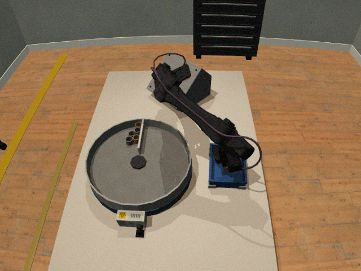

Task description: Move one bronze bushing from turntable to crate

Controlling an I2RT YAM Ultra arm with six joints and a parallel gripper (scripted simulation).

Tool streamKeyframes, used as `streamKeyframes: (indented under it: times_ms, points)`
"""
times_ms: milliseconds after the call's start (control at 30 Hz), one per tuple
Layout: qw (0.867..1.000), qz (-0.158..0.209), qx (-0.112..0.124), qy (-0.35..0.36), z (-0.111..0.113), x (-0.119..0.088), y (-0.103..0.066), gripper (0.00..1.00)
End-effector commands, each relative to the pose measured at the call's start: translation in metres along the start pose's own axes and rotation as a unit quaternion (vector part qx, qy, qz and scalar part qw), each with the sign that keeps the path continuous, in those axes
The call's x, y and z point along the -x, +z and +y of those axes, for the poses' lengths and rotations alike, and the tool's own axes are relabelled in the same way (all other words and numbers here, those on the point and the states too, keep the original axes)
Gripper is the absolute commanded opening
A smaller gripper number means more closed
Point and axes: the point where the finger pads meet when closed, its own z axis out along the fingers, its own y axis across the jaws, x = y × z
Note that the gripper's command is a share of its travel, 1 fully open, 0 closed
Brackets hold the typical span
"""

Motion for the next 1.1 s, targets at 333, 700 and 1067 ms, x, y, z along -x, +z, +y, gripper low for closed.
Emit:
streamKeyframes:
  times_ms: [333,700,1067]
  points:
    - [1.0,-0.014,0.011,-0.001,0.0073,0.0071,-0.0101,0.0]
    - [1.0,-0.012,0.01,-0.003,0.0089,0.0059,-0.0072,0.0]
    - [1.0,-0.012,0.01,-0.003,0.0089,0.0059,-0.0072,0.0]
